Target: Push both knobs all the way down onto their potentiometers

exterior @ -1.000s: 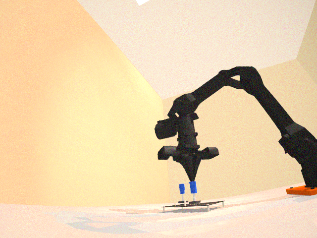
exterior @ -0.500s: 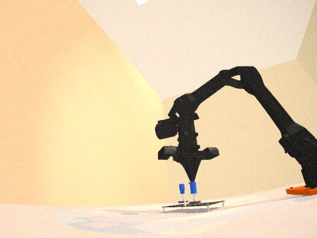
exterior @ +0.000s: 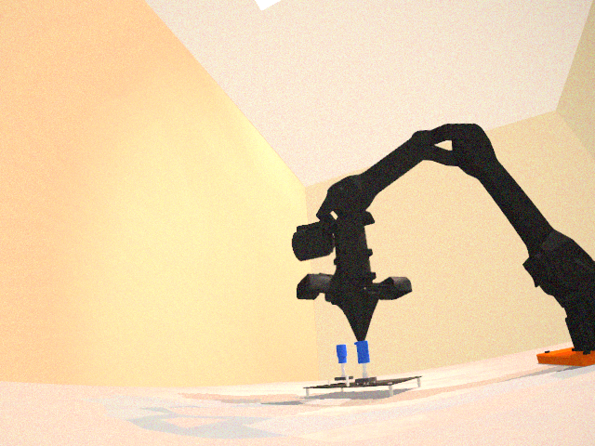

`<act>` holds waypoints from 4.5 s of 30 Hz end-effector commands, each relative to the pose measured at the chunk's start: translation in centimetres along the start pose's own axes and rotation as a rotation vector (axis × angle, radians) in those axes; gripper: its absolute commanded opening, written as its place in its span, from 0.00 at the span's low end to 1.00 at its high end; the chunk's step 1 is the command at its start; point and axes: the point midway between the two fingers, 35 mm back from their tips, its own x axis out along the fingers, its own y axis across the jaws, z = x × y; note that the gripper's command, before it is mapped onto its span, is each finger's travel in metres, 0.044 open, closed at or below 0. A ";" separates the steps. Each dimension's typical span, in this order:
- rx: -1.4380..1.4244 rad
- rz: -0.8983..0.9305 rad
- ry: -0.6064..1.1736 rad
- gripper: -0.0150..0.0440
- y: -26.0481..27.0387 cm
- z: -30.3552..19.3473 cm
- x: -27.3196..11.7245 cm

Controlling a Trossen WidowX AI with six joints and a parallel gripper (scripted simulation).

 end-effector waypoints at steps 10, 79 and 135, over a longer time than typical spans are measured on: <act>0.006 -0.011 0.005 0.25 0.0 0.1 1.3; 0.006 -0.011 0.005 0.25 -0.1 0.1 3.2; 0.006 -0.011 0.005 0.25 -0.1 0.0 4.0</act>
